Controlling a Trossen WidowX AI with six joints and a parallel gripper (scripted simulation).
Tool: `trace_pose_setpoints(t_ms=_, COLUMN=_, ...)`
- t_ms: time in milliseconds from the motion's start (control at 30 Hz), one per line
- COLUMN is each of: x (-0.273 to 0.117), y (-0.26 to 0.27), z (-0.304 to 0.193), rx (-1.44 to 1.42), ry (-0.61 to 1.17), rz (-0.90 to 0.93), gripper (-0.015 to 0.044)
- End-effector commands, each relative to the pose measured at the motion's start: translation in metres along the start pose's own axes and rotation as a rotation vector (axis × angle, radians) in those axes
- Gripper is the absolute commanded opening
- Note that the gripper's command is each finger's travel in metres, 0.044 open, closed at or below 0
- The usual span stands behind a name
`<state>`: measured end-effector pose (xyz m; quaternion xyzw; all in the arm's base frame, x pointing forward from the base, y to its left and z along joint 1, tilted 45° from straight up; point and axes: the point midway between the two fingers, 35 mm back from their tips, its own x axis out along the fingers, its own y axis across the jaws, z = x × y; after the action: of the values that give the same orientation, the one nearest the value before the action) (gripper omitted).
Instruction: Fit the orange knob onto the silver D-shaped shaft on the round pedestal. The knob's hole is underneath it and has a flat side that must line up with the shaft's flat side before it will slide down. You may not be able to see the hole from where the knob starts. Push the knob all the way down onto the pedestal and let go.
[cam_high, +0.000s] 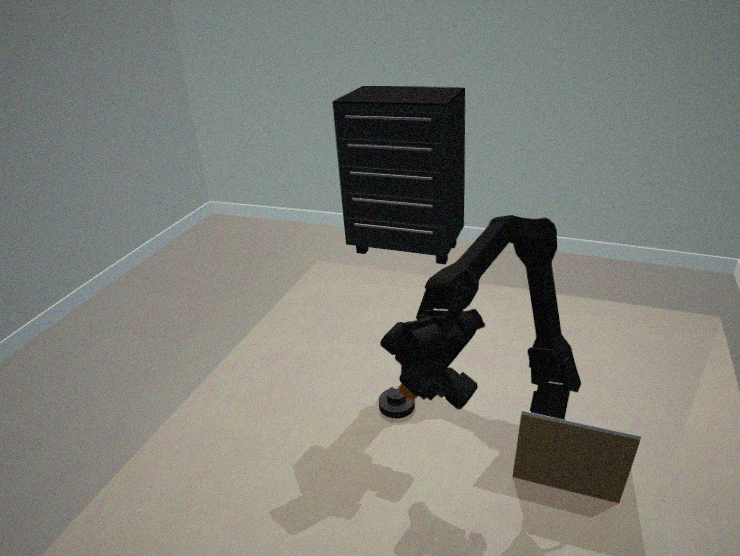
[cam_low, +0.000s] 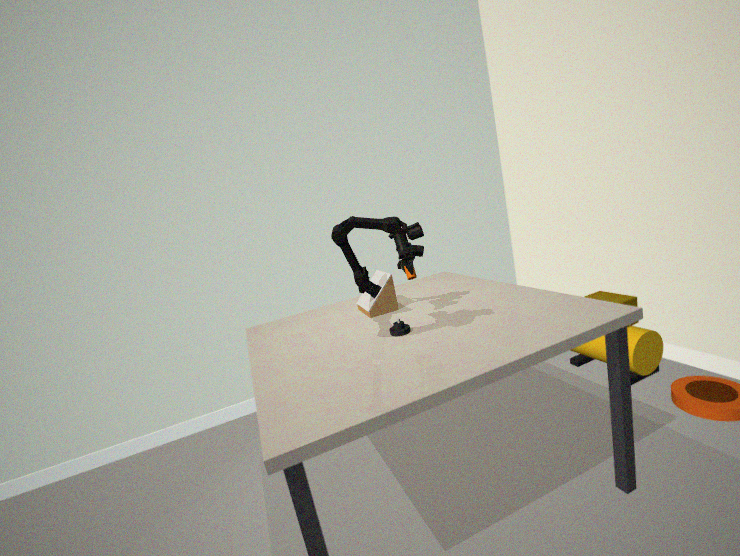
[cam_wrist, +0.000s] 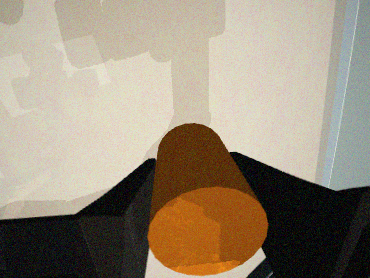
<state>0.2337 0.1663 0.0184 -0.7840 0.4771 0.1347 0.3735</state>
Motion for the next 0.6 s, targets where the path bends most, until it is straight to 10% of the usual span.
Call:
trace_pose_setpoints(t_ms=0, x=-0.01, y=-0.004, z=0.004, rx=0.005, ry=-0.004, rz=-0.097, gripper=0.0)
trace_pose_setpoints(t_ms=567, x=-0.041, y=-0.017, z=0.018, rx=0.006, ry=-0.005, rz=-0.456, gripper=0.0)
